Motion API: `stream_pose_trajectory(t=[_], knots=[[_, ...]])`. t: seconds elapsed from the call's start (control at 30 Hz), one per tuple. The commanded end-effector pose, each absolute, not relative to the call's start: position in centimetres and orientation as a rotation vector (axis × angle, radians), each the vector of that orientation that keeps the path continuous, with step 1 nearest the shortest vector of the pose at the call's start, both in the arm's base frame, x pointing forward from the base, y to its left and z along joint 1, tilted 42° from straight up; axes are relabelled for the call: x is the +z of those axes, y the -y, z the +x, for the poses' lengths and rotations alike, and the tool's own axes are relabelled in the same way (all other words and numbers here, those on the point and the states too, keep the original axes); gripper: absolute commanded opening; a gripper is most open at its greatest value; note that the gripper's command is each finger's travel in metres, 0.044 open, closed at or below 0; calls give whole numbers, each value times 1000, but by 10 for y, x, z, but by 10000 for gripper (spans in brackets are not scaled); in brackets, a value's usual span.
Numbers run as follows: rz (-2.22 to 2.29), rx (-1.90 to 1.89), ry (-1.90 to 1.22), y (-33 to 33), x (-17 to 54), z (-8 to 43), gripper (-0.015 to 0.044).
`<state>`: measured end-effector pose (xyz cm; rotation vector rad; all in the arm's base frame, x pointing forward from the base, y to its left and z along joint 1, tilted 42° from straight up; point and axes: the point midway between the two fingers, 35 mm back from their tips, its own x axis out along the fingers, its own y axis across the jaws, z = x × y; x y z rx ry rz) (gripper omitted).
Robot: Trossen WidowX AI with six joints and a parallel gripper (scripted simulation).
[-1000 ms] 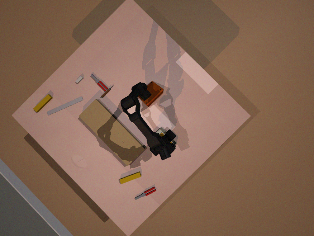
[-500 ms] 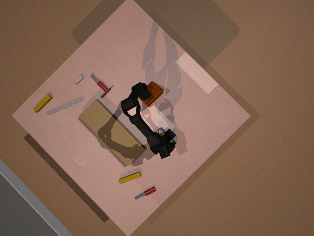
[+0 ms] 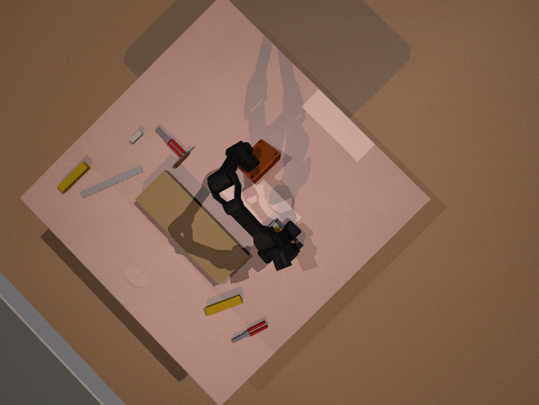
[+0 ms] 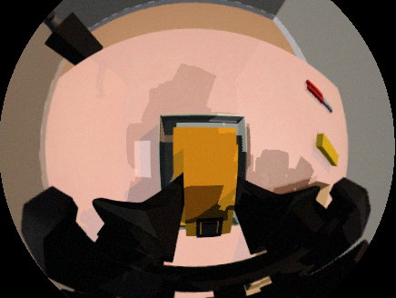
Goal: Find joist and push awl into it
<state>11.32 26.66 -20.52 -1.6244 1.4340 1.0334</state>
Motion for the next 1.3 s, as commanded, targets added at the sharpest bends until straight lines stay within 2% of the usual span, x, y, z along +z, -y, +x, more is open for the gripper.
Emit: stream_pose_trajectory(t=[0.0, 0.27, 0.67, 0.83, 0.97, 1.1, 1.27], knots=[[-1632, 1035, -1433, -261, -210, 114, 0], [-1632, 1035, -1433, -257, -214, 114, 0], [-1628, 1032, -1438, -258, -213, 114, 315], [-1627, 1034, -1438, -286, -187, 112, 440], [-1626, 1035, -1439, -319, -143, 105, 440], [-1626, 1036, -1428, -316, -149, 108, 440], [-1487, 891, -1443, -298, -106, 175, 440]])
